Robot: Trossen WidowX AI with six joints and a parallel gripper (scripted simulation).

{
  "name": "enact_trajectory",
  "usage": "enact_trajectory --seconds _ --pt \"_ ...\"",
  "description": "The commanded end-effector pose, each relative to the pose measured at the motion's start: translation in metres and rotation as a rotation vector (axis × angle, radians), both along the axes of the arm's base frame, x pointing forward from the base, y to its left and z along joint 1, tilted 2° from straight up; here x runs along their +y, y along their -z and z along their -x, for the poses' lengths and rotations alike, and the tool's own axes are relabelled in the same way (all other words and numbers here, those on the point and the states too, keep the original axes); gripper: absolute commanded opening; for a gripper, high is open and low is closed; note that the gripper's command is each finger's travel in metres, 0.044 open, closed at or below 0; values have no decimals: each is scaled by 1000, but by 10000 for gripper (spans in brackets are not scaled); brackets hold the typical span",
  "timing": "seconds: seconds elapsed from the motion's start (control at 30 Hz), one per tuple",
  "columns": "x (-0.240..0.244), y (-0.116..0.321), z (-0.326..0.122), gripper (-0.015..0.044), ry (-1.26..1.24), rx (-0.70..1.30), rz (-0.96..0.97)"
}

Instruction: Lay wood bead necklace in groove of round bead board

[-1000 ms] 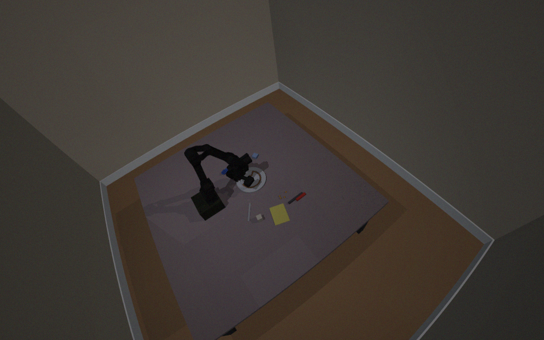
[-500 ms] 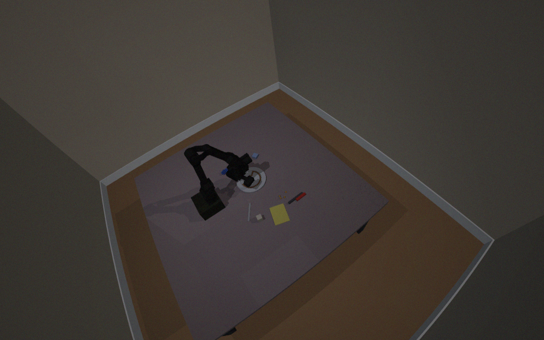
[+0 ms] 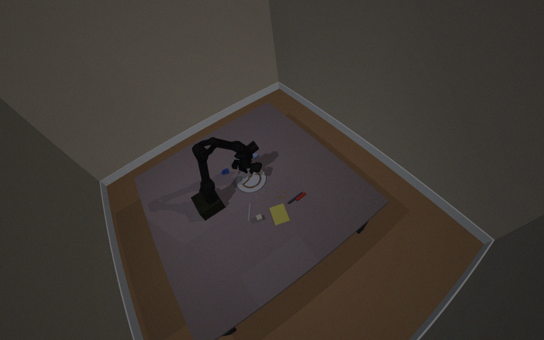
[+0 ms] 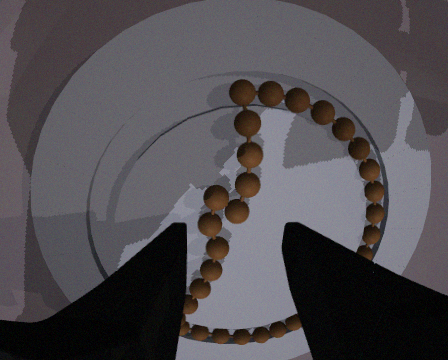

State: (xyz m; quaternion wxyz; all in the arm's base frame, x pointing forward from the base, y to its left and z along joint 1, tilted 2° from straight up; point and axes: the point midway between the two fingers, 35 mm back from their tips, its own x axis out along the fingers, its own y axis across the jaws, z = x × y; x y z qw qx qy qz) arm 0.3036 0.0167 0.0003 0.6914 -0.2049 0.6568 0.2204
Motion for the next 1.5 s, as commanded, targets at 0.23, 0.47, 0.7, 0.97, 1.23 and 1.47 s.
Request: enact_trajectory --seconds 0.23,0.47,0.7,0.97,1.23,1.47 --pt "12 -6 -28 120 -148 2 1" --pt "12 -2 -30 120 -140 -6 4" --pt "12 8 -30 120 -142 -4 3" --pt "13 21 -30 120 -146 0 2" --pt "13 30 -29 120 -148 2 1" --pt "13 28 -30 0 -143 0 4"
